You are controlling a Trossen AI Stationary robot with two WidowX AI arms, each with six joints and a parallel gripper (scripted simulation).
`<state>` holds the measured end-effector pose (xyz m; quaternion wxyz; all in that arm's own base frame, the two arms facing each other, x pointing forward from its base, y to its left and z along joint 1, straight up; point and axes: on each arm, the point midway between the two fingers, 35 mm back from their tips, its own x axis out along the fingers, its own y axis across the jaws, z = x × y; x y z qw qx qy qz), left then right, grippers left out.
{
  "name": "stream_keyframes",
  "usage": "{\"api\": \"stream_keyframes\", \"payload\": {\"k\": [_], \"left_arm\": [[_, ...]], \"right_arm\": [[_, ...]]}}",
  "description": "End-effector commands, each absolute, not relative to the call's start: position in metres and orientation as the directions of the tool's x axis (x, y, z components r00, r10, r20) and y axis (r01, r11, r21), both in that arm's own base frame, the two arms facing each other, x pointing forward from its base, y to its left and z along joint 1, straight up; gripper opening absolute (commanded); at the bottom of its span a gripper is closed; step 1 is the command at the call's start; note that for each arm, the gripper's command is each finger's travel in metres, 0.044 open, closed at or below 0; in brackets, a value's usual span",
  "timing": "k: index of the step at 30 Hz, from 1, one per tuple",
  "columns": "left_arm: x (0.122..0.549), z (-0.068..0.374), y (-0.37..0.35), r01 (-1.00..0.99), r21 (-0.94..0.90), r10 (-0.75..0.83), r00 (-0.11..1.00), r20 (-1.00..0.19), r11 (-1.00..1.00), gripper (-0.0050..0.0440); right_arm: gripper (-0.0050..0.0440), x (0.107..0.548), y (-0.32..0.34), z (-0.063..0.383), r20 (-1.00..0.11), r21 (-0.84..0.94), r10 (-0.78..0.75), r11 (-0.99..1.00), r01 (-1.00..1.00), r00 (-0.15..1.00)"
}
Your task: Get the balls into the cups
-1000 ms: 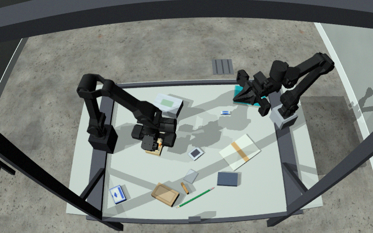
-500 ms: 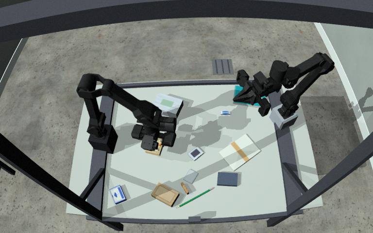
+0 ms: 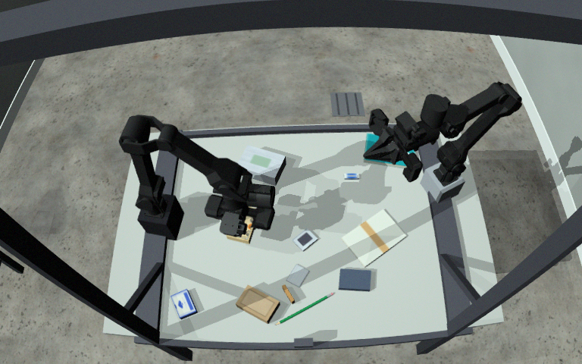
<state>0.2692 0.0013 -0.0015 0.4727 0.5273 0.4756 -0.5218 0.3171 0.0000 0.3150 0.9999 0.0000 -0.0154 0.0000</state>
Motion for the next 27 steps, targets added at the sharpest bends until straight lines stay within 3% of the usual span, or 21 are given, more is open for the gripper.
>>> {"api": "stream_keyframes", "payload": {"k": [1, 27], "left_arm": [[0.2781, 0.0078, 0.0004, 0.994, 0.044, 0.009, 0.045, -0.999, -0.103, -0.0050], [0.2728, 0.0048, 0.0009, 0.994, 0.041, 0.006, 0.042, -0.999, -0.102, -0.0050]], "right_arm": [[-0.0050, 0.3157, 0.0000, 0.3229, 0.050, 0.000, 0.000, 1.000, 0.000, 0.999], [-0.0050, 0.3157, 0.0000, 0.3229, 0.050, 0.000, 0.000, 1.000, 0.000, 0.999]]}}
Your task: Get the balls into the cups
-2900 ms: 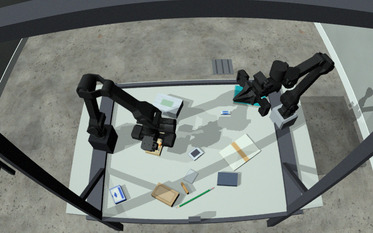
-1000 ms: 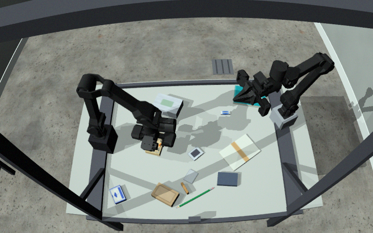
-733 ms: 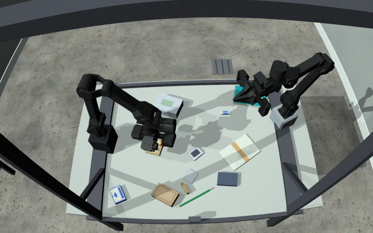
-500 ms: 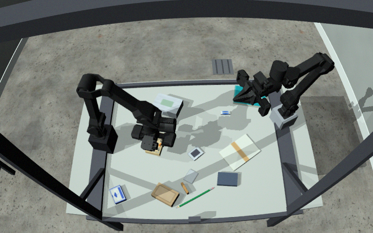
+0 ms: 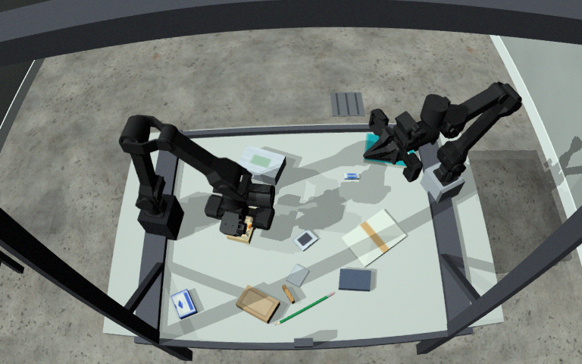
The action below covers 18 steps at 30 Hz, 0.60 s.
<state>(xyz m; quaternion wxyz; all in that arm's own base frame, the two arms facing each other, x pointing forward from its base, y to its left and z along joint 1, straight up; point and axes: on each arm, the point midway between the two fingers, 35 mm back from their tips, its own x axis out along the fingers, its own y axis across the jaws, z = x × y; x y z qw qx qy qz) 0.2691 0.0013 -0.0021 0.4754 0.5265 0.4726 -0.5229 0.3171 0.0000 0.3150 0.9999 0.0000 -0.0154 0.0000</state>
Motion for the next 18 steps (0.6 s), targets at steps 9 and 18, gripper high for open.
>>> {"api": "stream_keyframes", "payload": {"k": [9, 18], "left_arm": [[0.2768, 0.0076, 0.0017, 0.994, 0.044, -0.001, 0.045, -0.999, -0.101, -0.0050], [0.2754, 0.0032, 0.0020, 0.995, 0.022, -0.007, 0.021, -1.000, -0.101, -0.0050]], "right_arm": [[-0.0050, 0.3157, 0.0000, 0.3229, 0.050, 0.000, 0.000, 1.000, 0.000, 0.999], [-0.0050, 0.3157, 0.0000, 0.3229, 0.050, 0.000, 0.000, 1.000, 0.000, 0.999]]}}
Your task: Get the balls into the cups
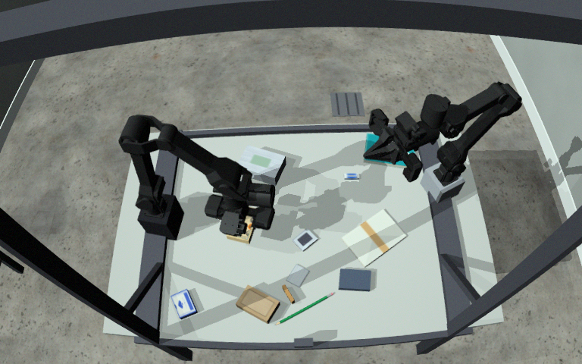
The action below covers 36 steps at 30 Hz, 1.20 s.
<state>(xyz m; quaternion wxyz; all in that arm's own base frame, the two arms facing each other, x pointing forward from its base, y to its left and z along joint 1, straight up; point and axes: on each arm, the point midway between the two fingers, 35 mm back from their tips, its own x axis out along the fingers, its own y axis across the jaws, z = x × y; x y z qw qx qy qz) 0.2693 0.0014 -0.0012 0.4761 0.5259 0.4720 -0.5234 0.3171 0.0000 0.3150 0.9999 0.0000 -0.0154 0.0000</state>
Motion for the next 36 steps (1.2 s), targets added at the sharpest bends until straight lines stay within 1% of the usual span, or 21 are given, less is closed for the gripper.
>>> {"api": "stream_keyframes", "payload": {"k": [1, 4, 6, 10, 13, 21, 24, 27, 35, 36], "left_arm": [[0.2754, 0.0032, 0.0020, 0.995, 0.021, -0.007, 0.021, -1.000, -0.101, -0.0050], [0.2755, 0.0032, 0.0021, 0.995, 0.019, -0.009, 0.018, -1.000, -0.101, -0.0050], [0.2765, 0.0030, 0.0010, 0.995, -0.007, 0.003, -0.007, -1.000, -0.102, -0.0050], [0.2786, 0.0076, 0.0010, 0.994, 0.032, -0.002, 0.032, -1.000, -0.102, -0.0050], [0.2729, 0.0049, 0.0009, 0.994, 0.039, 0.005, 0.039, -0.999, -0.102, -0.0050], [0.2731, 0.0048, 0.0008, 0.994, 0.033, 0.009, 0.034, -0.999, -0.102, -0.0050], [0.2778, 0.0079, 0.0026, 0.994, 0.049, -0.019, 0.047, -0.999, -0.100, -0.0050], [0.2759, 0.0046, 0.0027, 0.995, 0.028, -0.023, 0.026, -0.999, -0.100, -0.0050], [0.2756, 0.0032, 0.0014, 0.995, 0.015, -0.007, 0.015, -1.000, -0.101, -0.0050], [0.2769, 0.0065, 0.0014, 0.994, 0.029, -0.005, 0.028, -1.000, -0.101, -0.0050]], "right_arm": [[-0.0050, 0.3157, 0.0000, 0.3229, 0.050, 0.000, 0.000, 1.000, 0.000, 0.999], [-0.0050, 0.3157, 0.0000, 0.3229, 0.050, 0.000, 0.000, 1.000, 0.000, 0.999], [-0.0050, 0.3157, 0.0000, 0.3229, 0.050, 0.000, 0.000, 1.000, 0.000, 0.999], [-0.0050, 0.3157, 0.0000, 0.3229, 0.050, 0.000, 0.000, 1.000, 0.000, 0.999], [-0.0050, 0.3157, 0.0000, 0.3229, 0.050, 0.000, 0.000, 1.000, 0.000, 0.999], [-0.0050, 0.3157, 0.0000, 0.3229, 0.050, 0.000, 0.000, 1.000, 0.000, 0.999], [-0.0050, 0.3157, 0.0000, 0.3229, 0.050, 0.000, 0.000, 1.000, 0.000, 0.999], [-0.0050, 0.3157, 0.0000, 0.3229, 0.050, 0.000, 0.000, 1.000, 0.000, 0.999], [-0.0050, 0.3157, 0.0000, 0.3229, 0.050, 0.000, 0.000, 1.000, 0.000, 0.999], [-0.0050, 0.3157, 0.0000, 0.3229, 0.050, 0.000, 0.000, 1.000, 0.000, 0.999]]}}
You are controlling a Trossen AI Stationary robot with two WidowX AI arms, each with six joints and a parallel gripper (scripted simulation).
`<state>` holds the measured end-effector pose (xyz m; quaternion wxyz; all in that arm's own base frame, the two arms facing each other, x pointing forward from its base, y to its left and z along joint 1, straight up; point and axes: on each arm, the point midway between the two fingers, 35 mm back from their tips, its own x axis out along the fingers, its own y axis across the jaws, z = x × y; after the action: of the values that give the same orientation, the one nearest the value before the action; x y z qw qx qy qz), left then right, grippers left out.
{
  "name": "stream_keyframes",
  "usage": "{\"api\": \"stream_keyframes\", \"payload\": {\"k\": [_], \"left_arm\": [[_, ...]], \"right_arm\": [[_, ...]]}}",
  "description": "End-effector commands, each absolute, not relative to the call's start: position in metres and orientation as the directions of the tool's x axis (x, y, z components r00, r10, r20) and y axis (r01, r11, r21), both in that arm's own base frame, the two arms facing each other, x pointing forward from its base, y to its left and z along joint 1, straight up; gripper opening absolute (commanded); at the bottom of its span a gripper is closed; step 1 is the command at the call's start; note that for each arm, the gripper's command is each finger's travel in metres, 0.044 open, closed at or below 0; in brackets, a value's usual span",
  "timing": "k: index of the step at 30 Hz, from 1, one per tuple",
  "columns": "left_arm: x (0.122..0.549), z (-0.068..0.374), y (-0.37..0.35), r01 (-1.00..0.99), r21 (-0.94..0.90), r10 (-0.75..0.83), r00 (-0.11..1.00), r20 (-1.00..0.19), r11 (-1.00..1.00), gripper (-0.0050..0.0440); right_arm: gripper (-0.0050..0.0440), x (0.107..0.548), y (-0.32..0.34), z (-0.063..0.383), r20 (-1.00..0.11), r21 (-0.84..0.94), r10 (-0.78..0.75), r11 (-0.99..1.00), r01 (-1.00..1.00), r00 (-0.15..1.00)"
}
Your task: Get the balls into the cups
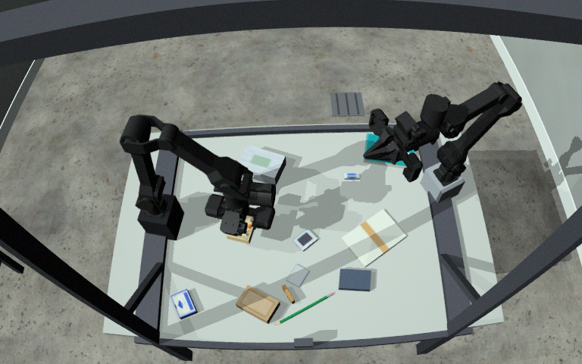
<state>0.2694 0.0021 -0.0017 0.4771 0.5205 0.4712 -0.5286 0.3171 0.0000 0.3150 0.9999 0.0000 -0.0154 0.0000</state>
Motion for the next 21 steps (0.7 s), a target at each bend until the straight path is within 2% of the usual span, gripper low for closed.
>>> {"api": "stream_keyframes", "payload": {"k": [1, 21], "left_arm": [[0.2769, 0.0065, 0.0014, 0.994, 0.029, -0.005, 0.028, -1.000, -0.101, -0.0050], [0.2727, 0.0048, 0.0008, 0.994, 0.043, 0.008, 0.045, -0.999, -0.102, -0.0050]], "right_arm": [[-0.0050, 0.3157, 0.0000, 0.3229, 0.050, 0.000, 0.000, 1.000, 0.000, 0.999], [-0.0050, 0.3157, 0.0000, 0.3229, 0.050, 0.000, 0.000, 1.000, 0.000, 0.999]]}}
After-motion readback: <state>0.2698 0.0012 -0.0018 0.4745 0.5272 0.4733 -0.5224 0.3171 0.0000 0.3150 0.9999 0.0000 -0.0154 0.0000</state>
